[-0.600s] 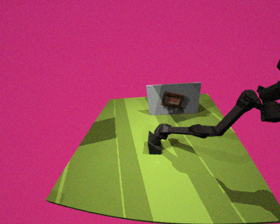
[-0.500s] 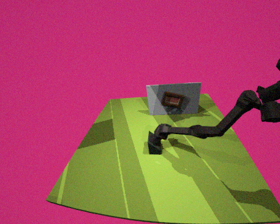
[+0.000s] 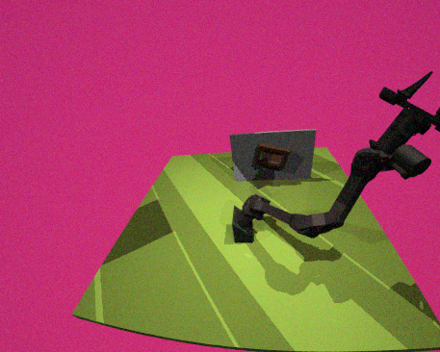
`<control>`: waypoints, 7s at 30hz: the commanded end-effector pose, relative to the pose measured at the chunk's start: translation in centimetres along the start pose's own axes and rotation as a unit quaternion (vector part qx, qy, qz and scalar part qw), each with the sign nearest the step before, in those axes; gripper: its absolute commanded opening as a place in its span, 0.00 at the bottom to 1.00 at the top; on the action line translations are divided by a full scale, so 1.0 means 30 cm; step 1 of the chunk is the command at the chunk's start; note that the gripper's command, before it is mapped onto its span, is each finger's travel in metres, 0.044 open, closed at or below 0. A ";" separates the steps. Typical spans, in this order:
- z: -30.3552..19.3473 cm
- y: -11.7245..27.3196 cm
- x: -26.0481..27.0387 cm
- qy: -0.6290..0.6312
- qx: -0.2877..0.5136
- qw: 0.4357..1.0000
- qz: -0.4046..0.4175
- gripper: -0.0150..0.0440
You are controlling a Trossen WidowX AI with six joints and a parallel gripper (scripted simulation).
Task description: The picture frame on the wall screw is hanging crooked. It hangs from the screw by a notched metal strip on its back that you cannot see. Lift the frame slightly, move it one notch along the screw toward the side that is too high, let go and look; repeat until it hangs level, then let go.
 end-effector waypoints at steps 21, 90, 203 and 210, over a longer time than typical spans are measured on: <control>0.239 0.762 -0.700 0.253 -0.197 0.844 -0.430 0.69; 0.256 1.538 -0.980 0.335 -0.169 0.607 -0.701 0.69; 0.714 1.642 -1.328 0.317 -0.188 0.626 -0.687 0.69; 0.738 1.644 -1.357 0.317 -0.188 0.626 -0.687 0.69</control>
Point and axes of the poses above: the point midway between the two fingers, 35 mm back from their tips, its own y axis back along the fingers, its own x axis across the jaws, z = x × y, the point moved 1 cm from there along y, back along the fingers, and after that the axes turned 2 degrees about y, right-handed, at the moved point
